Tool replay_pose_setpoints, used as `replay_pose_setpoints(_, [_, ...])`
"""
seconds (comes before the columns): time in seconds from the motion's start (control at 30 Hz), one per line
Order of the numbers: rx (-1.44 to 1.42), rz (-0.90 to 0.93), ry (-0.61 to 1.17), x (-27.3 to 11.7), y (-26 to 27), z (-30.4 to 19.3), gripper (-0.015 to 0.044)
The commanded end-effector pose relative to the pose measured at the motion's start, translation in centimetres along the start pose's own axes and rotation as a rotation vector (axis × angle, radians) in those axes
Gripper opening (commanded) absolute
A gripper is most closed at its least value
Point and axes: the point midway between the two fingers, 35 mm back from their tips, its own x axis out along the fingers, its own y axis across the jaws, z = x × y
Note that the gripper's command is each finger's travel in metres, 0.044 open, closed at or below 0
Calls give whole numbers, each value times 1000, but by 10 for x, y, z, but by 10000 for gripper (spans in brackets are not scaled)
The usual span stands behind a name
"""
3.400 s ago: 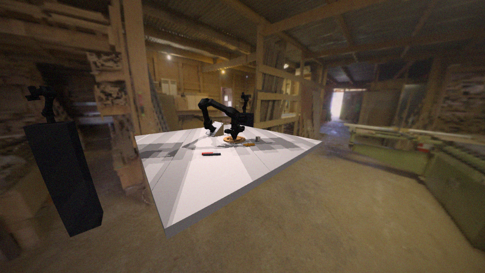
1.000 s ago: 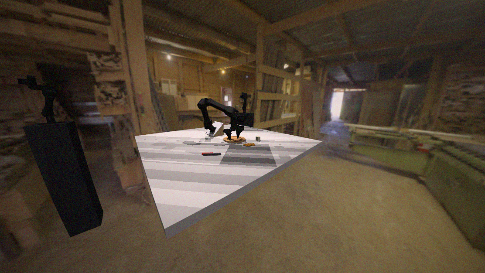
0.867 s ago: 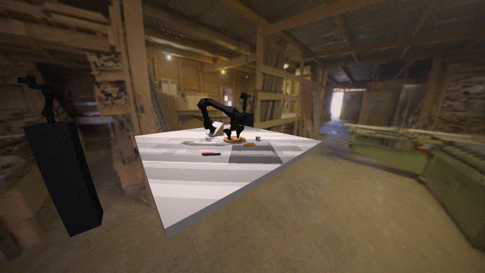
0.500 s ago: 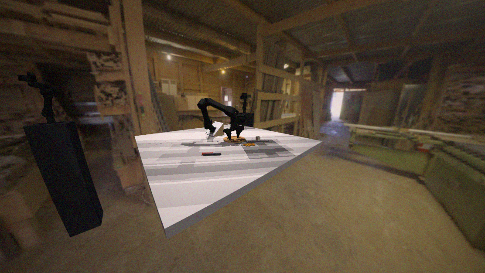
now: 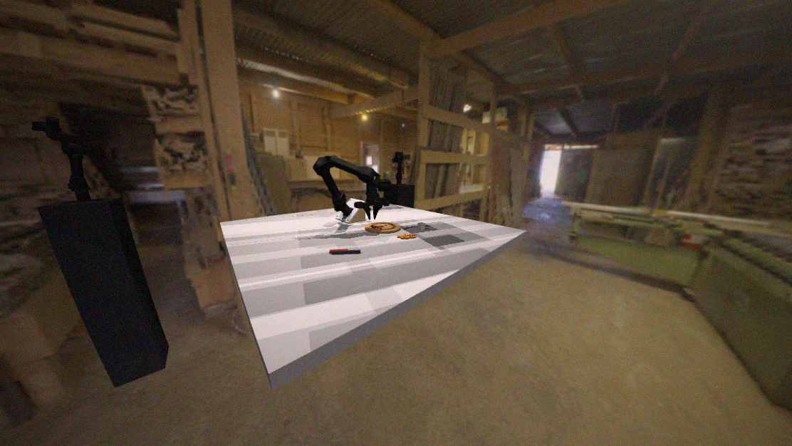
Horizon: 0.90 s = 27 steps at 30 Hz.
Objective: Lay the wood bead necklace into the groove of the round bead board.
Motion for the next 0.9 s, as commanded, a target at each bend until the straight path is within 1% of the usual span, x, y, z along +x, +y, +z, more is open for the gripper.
replay_pose_setpoints(0.0, [14, 3, 5, 6, 0, -4, 120])
replay_pose_setpoints(0.1, [14, 2, 5, 16, 0, -4, 120])
replay_pose_setpoints(0.13, [13, 7, 0, 8, 1, -2, 120])
replay_pose_setpoints(0.23, [13, 6, 1, 10, 1, -2, 120])
replay_pose_setpoints(0.87, [14, 1, 5, 39, -1, -4, 120])
